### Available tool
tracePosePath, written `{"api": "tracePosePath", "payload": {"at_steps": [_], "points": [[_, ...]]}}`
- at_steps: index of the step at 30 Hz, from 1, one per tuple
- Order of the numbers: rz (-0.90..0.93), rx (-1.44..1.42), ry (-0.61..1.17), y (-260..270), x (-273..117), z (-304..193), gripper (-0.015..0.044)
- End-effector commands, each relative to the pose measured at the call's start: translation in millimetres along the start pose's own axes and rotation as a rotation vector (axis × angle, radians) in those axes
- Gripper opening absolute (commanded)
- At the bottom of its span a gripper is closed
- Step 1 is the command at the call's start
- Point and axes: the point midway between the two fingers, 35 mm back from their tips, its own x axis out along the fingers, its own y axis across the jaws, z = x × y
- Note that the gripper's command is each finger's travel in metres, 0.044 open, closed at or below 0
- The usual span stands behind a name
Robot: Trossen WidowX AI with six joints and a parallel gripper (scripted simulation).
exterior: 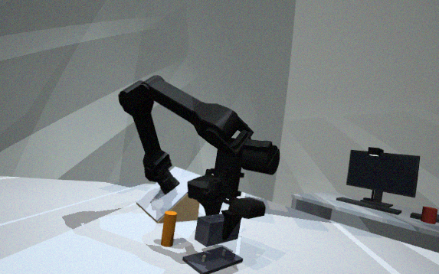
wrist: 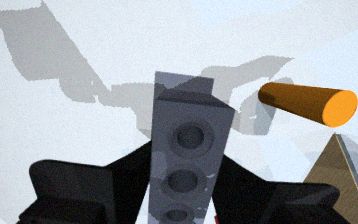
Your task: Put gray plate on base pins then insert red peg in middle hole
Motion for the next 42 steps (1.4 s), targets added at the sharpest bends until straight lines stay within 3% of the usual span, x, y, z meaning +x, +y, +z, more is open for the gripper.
{"api": "tracePosePath", "payload": {"at_steps": [1, 21, 42], "points": [[0.009, 0.001, -0.004, 0.9, -1.9, 1.5, 0.0000], [0.009, 0.002, -0.004, 2.1, -3.1, 3.0, 0.0000], [0.009, 0.002, -0.005, 2.7, 27.4, 3.2, 0.0000]]}}
